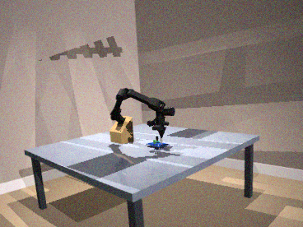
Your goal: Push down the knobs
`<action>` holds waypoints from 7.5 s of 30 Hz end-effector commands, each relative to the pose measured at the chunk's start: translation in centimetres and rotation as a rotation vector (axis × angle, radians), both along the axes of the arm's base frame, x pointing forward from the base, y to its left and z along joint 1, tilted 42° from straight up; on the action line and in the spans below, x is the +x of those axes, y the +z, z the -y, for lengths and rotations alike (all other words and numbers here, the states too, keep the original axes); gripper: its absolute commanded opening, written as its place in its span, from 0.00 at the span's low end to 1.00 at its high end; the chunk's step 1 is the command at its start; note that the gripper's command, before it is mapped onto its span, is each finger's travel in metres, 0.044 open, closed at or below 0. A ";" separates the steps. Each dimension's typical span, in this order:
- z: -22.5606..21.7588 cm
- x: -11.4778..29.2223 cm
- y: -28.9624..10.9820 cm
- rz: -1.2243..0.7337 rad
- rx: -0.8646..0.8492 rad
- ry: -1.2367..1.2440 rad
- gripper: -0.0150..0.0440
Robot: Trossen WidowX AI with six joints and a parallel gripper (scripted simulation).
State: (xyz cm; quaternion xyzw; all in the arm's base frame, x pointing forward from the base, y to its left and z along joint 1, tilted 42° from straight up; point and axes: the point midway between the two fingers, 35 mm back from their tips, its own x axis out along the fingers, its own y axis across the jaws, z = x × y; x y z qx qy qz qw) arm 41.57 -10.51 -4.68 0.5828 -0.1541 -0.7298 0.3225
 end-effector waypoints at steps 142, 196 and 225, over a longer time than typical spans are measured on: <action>1.4 -0.2 -1.4 -0.002 -0.007 0.005 0.25; 1.9 -0.3 -2.0 -0.002 -0.007 0.005 0.25; 2.0 -0.3 -2.1 -0.002 -0.007 0.005 0.25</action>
